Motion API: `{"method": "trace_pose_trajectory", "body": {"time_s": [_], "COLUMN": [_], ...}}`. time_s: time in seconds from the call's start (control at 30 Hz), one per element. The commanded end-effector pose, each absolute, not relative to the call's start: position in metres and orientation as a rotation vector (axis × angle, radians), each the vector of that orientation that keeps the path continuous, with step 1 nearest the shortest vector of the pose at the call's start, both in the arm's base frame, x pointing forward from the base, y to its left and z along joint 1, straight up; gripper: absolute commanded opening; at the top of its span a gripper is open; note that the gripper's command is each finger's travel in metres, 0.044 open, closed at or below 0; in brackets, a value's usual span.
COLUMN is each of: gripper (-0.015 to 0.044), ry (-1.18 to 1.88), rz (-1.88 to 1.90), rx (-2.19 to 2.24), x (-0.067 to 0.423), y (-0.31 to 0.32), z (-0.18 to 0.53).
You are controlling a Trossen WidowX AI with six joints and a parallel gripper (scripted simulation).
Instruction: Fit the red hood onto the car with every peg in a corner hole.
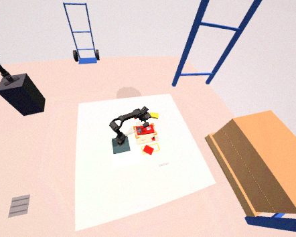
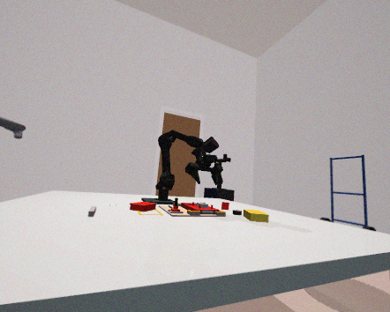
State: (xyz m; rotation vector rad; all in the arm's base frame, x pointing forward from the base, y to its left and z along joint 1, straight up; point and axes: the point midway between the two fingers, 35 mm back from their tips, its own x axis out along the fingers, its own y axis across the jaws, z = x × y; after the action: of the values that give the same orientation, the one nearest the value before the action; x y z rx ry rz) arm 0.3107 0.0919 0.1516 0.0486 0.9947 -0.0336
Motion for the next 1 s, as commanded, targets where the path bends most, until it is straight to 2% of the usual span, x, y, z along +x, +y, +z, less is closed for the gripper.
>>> {"method": "trace_pose_trajectory", "body": {"time_s": [0.0, 0.33, 0.7, 0.97], "gripper": [0.044, 0.044, 0.044, 0.044], "ry": [1.039, 1.242, 1.423, 1.44], "rz": [-0.089, -0.367, -0.625, -0.654], "rx": [0.071, 0.257, 0.591, 0.646], "x": [0.318, 0.317, 0.265, 0.255], "y": [0.064, -0.051, -0.168, -0.182], "z": [0.148, 0.129, 0.112, 0.109]}}
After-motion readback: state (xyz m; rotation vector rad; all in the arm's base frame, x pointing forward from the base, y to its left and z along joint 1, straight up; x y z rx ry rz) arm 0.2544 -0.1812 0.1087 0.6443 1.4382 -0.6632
